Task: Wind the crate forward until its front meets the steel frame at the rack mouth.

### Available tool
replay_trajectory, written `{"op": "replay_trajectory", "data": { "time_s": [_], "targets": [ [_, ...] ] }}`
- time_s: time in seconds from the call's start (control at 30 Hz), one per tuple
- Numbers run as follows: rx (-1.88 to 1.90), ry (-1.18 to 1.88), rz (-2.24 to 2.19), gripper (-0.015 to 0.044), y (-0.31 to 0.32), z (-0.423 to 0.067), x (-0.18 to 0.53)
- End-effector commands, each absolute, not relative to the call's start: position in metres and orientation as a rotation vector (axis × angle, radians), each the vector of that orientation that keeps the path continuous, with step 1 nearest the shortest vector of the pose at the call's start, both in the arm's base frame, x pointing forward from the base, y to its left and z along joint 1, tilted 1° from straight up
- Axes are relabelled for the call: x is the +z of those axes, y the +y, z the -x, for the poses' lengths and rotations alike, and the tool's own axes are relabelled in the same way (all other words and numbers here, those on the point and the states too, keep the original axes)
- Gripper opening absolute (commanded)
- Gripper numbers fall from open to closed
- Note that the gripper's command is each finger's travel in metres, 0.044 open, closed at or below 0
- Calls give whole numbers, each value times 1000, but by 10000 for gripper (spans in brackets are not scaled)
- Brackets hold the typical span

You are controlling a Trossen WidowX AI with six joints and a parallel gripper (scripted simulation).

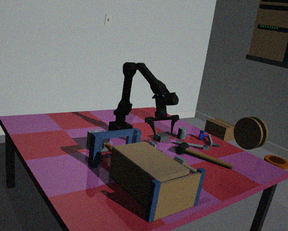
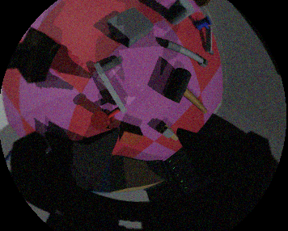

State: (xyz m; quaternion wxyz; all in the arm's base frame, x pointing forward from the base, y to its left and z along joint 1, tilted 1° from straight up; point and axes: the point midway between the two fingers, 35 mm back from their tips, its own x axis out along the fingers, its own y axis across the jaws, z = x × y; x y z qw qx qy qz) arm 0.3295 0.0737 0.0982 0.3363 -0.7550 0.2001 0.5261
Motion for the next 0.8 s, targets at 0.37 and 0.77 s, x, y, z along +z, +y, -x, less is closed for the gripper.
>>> {"op": "replay_trajectory", "data": {
  "time_s": [0.37, 0.77],
  "targets": [
    [2016, 306, 2066, 440, 76, -263, 51],
    [2016, 306, 2066, 440, 72, -263, 13]
  ]
}}
